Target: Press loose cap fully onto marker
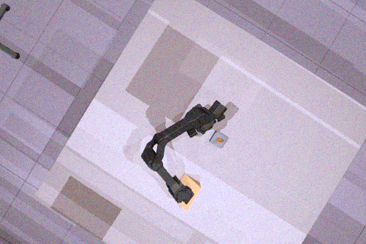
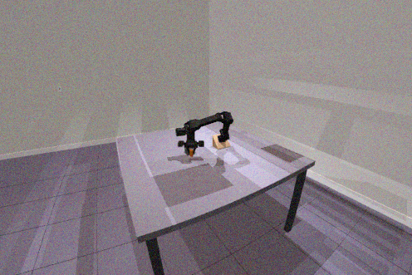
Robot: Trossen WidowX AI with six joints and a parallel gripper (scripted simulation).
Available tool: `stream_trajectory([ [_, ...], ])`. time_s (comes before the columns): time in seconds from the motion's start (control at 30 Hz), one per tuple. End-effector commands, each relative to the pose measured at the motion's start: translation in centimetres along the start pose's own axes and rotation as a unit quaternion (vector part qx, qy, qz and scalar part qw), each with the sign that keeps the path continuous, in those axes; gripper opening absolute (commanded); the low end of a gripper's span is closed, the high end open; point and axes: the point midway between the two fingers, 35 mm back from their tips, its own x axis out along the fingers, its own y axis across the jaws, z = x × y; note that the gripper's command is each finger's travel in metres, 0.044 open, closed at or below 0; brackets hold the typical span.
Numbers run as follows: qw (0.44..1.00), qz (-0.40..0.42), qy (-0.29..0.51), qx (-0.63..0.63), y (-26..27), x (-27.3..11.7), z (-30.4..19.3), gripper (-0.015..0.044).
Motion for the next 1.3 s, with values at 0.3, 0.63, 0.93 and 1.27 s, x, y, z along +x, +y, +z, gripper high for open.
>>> stream_trajectory([
  [0.3, 1.000, -0.004, 0.001, -0.006, -0.1, -2.9, -0.1, 0.0000],
  [0.63, 1.000, -0.008, 0.007, -0.004, -1.3, -4.7, -3.6, 0.0000],
  [0.93, 1.000, -0.009, 0.009, -0.003, -1.9, -6.4, -6.8, 0.0000],
  [1.27, 1.000, -0.006, 0.006, -0.004, -2.0, -8.2, -10.3, 0.0000],
])
